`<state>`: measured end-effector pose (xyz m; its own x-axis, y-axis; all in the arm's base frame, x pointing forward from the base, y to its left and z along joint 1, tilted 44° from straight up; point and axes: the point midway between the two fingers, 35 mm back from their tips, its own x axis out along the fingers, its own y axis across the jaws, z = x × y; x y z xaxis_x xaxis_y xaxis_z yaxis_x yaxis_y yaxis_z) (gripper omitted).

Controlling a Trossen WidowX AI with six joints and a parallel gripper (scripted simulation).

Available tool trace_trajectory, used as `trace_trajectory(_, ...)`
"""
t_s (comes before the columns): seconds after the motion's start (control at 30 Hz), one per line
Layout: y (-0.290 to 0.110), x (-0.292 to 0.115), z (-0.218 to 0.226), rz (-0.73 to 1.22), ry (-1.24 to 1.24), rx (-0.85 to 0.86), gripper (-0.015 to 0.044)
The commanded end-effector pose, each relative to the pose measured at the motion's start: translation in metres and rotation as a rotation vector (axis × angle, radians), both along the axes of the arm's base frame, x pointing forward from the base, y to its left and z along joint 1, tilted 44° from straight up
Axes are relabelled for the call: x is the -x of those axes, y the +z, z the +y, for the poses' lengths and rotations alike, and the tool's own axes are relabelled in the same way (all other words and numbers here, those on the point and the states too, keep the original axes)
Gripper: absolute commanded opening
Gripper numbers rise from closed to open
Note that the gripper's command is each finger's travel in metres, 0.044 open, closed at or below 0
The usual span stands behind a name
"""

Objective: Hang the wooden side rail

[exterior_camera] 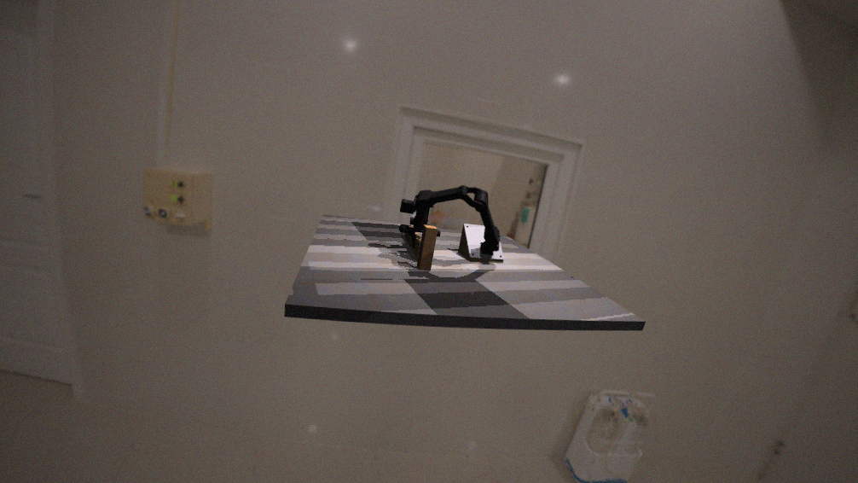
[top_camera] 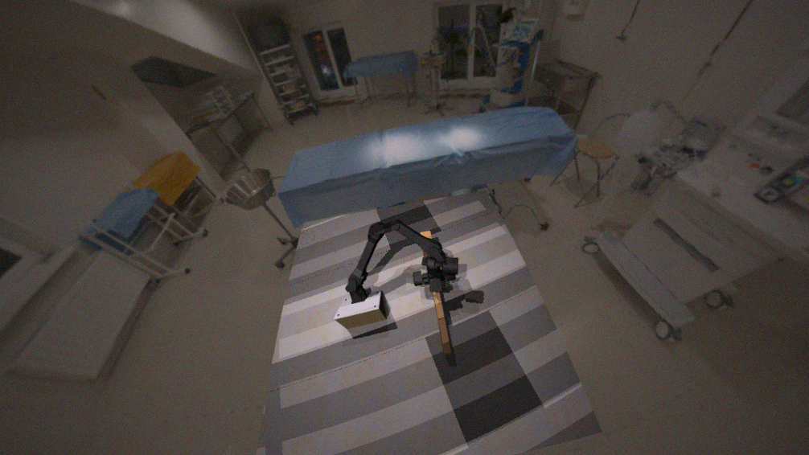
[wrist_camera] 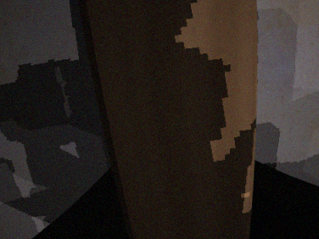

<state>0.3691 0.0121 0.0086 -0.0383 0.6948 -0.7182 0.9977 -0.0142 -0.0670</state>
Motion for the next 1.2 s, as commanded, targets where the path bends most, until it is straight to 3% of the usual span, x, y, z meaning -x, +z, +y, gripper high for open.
trace_trajectory(0.0,0.0012,0.0,-0.0048,0.0,-0.007,0.005,0.0)
trace_trajectory(1.17,0.0054,-0.0002,-0.0088,0.0,-0.007,0.005,0.0)
